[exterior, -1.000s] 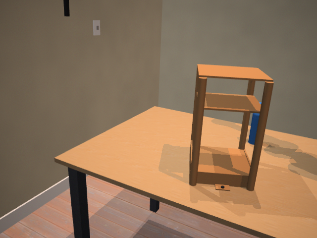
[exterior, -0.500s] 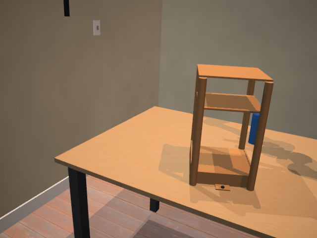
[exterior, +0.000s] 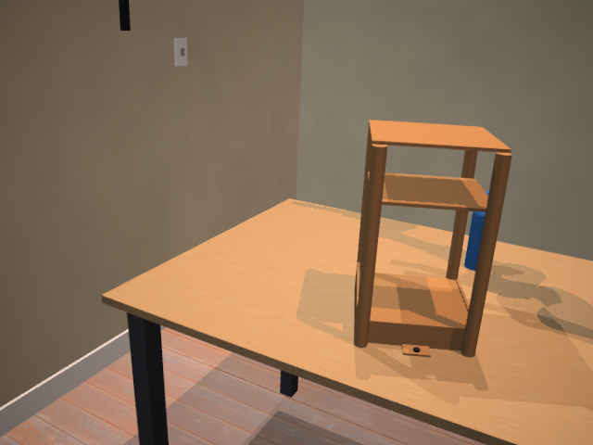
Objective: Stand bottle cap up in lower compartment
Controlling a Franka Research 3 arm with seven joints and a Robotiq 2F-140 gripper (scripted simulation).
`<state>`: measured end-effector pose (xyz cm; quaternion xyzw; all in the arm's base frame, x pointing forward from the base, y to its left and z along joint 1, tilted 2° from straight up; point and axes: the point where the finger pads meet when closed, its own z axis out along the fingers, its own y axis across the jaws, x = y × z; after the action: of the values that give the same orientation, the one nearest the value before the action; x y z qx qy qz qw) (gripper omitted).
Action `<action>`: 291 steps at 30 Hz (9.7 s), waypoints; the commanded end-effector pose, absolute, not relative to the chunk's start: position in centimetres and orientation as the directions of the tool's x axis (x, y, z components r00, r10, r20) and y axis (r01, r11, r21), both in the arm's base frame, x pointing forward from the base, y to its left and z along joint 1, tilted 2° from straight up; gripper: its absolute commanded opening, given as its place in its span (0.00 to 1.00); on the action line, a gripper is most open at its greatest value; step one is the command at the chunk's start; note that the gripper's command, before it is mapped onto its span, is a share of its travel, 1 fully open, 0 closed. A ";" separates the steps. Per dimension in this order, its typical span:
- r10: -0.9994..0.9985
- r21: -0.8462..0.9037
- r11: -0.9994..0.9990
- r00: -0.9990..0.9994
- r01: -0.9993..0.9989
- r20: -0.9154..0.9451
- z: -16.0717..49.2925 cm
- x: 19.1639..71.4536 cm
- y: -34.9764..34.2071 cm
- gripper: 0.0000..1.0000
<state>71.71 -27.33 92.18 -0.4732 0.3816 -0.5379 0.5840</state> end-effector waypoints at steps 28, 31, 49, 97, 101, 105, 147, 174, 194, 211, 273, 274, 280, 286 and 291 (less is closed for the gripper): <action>-0.952 -0.971 0.119 0.253 -0.209 -0.172 73.9 79.5 -15.5 1.00; -0.952 -0.971 0.119 0.253 -0.209 -0.172 73.9 79.5 -15.5 1.00; -0.941 -0.850 0.180 0.164 -0.495 -0.295 61.4 79.7 -11.3 1.00; -0.912 -0.537 0.360 -0.167 -0.763 -0.374 45.3 73.4 -10.4 1.00; -0.912 -0.537 0.360 -0.167 -0.763 -0.374 45.3 73.4 -10.4 1.00; -0.912 -0.537 0.360 -0.167 -0.763 -0.374 45.3 73.4 -10.4 1.00; -0.872 -0.397 0.468 -0.340 -0.789 -0.352 40.1 69.1 -11.5 1.00; -0.844 -0.335 0.523 -0.422 -0.784 -0.332 38.0 66.8 -12.1 1.00; -0.811 -0.279 0.577 -0.498 -0.768 -0.307 36.1 64.6 -12.8 1.00; -0.775 -0.231 0.627 -0.566 -0.744 -0.279 34.5 62.3 -13.4 1.00; -0.442 -0.014 0.897 -0.896 -0.442 -0.037 26.6 46.8 -16.9 1.00; -0.442 -0.014 0.897 -0.896 -0.442 -0.037 26.6 46.8 -16.9 1.00; -0.442 -0.014 0.897 -0.896 -0.442 -0.037 26.6 46.8 -16.9 1.00; -0.442 -0.014 0.897 -0.896 -0.442 -0.037 26.6 46.8 -16.9 1.00; -0.442 -0.014 0.897 -0.896 -0.442 -0.037 26.6 46.8 -16.9 1.00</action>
<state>46.91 -17.02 26.57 -0.2339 0.9720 -0.0037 0.0211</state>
